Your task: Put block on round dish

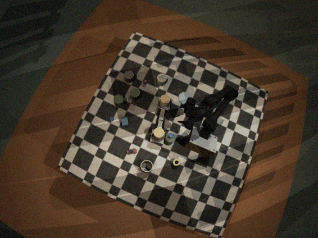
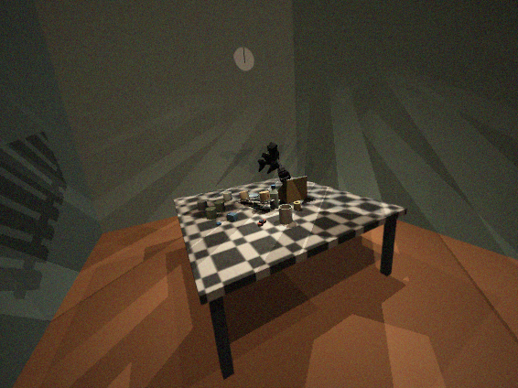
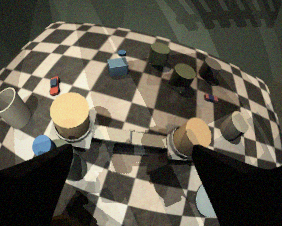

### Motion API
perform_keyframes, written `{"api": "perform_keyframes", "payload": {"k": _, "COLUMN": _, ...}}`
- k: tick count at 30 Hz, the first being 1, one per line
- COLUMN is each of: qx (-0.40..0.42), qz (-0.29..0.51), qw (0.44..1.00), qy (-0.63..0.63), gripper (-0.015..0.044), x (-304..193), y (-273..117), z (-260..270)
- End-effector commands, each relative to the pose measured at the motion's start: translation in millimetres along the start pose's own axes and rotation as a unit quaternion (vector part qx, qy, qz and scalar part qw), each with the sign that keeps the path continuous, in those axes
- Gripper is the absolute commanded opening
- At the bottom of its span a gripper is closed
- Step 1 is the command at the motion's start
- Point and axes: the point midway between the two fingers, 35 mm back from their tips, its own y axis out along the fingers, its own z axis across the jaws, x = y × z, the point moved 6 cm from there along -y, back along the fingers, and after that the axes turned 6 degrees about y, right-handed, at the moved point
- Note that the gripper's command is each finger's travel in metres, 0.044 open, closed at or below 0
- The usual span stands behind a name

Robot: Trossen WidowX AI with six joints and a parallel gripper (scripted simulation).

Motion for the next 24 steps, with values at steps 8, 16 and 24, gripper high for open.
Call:
{"api": "perform_keyframes", "payload": {"k": 8, "qx": -0.007, "qz": 0.021, "qw": 0.999, "qy": 0.045, "gripper": 0.044, "x": -4.4, "y": 5.4, "z": -7.1}}
{"api": "perform_keyframes", "payload": {"k": 16, "qx": -0.025, "qz": 0.069, "qw": 0.987, "qy": 0.142, "gripper": 0.044, "x": 10.8, "y": 18.7, "z": -15.5}}
{"api": "perform_keyframes", "payload": {"k": 24, "qx": -0.059, "qz": 0.116, "qw": 0.964, "qy": 0.234, "gripper": 0.044, "x": 27.5, "y": 37.2, "z": -30.4}}
